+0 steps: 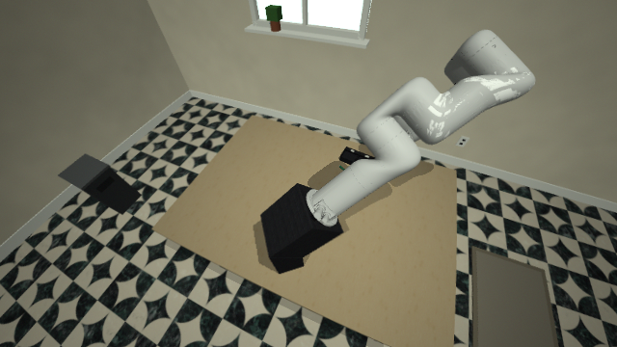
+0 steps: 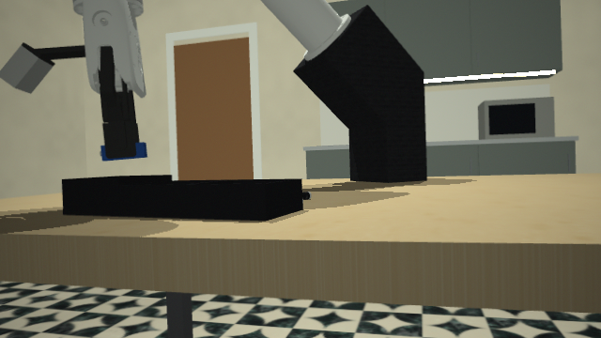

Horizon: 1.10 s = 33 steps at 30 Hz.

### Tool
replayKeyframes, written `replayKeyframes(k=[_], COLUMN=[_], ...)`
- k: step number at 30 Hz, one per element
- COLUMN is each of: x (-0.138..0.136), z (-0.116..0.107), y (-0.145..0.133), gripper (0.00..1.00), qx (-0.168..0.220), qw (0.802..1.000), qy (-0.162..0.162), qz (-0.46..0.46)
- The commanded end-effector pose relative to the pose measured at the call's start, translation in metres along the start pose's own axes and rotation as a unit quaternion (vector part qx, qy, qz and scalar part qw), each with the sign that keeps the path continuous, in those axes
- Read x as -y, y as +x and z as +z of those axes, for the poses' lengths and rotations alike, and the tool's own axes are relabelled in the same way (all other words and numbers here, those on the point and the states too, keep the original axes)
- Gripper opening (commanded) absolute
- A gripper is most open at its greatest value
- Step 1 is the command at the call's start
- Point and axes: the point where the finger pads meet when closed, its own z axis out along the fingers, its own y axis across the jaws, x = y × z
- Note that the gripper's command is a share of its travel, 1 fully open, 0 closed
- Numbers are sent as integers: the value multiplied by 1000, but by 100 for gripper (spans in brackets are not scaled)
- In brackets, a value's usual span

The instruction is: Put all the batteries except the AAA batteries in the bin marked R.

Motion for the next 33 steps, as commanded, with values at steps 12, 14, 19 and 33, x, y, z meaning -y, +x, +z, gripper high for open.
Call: replayKeyframes(k=[12,14,19,33], x=[1,1,1,1], z=[-1,-1,-1,-1], y=[1,1,1,1], gripper=[0,0,0,0], qx=[-11,-16,-26,-26], qw=[976,966,952,952], qy=[10,12,19,19], qz=[219,257,305,305])
